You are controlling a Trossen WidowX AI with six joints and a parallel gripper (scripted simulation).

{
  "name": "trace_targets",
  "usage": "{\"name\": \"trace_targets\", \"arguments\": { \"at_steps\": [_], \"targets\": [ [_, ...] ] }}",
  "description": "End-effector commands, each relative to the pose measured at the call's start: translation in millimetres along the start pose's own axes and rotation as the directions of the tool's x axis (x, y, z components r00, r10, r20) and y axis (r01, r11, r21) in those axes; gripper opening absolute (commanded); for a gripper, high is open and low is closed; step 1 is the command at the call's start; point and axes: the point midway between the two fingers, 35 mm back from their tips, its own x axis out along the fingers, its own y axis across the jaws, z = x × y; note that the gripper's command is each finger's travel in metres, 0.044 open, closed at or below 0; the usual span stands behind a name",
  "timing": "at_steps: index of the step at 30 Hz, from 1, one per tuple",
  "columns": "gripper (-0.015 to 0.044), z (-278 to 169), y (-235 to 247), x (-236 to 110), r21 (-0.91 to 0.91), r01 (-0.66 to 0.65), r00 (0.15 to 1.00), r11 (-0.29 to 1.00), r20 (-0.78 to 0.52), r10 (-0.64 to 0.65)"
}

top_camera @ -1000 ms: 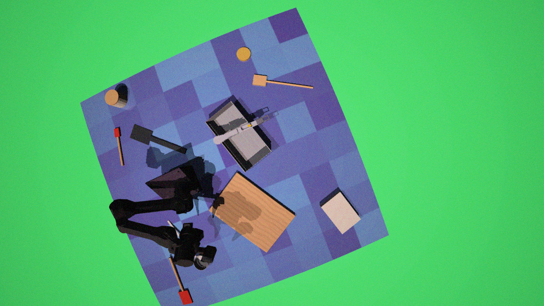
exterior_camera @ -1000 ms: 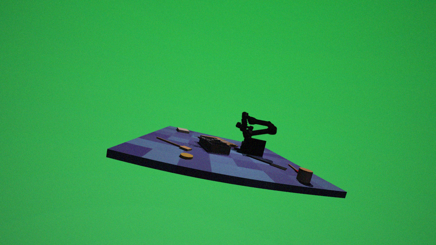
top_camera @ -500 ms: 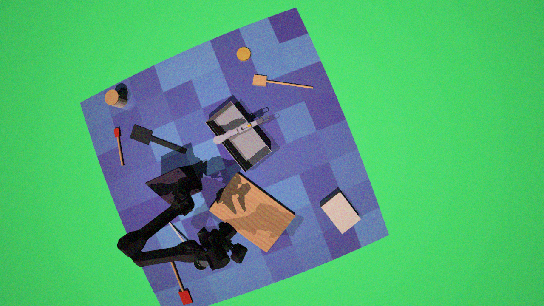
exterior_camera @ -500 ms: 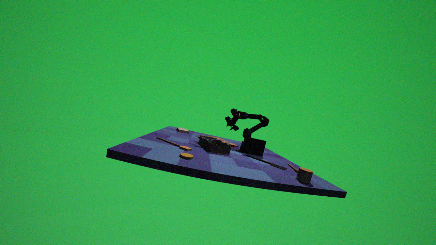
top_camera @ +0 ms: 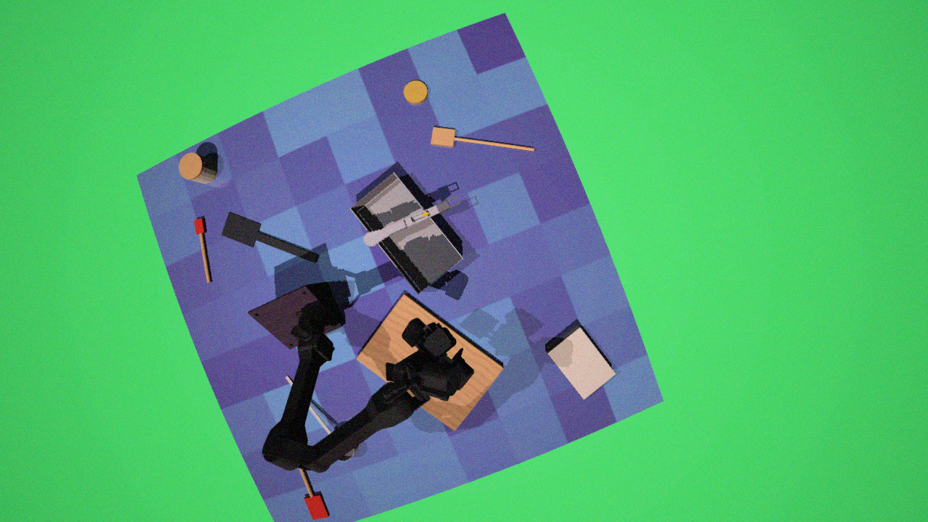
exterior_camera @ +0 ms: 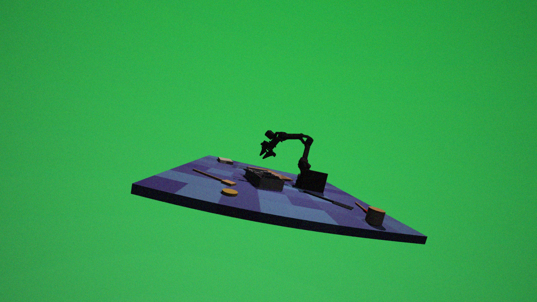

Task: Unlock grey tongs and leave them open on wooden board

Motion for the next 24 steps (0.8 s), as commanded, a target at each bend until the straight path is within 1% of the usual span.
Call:
{"name": "trace_targets", "arguments": {
  "at_steps": [1, 5, 9, 12, 15, 17, 24],
  "targets": [
    [0.026, 59.1, 43.9, 16.9, 0.159, -0.201, 0.979, 0.967, 0.069, 0.192],
    [0.026, 99.3, 86.5, 26.4, 0.278, -0.353, 0.935, 0.893, 0.078, 0.345],
    [0.026, 132.9, 136.0, 31.6, 0.403, -0.468, 0.871, 0.787, 0.058, 0.488],
    [0.026, 153.2, 177.5, 33.4, 0.502, -0.514, 0.809, 0.695, 0.016, 0.587],
    [0.026, 167.7, 219.0, 33.3, 0.599, -0.518, 0.743, 0.611, -0.038, 0.668],
    [0.026, 170.4, 229.0, 33.1, 0.622, -0.512, 0.727, 0.592, -0.053, 0.685],
    [0.026, 170.4, 229.0, 33.1, 0.622, -0.512, 0.727, 0.592, -0.053, 0.685]
  ]
}}
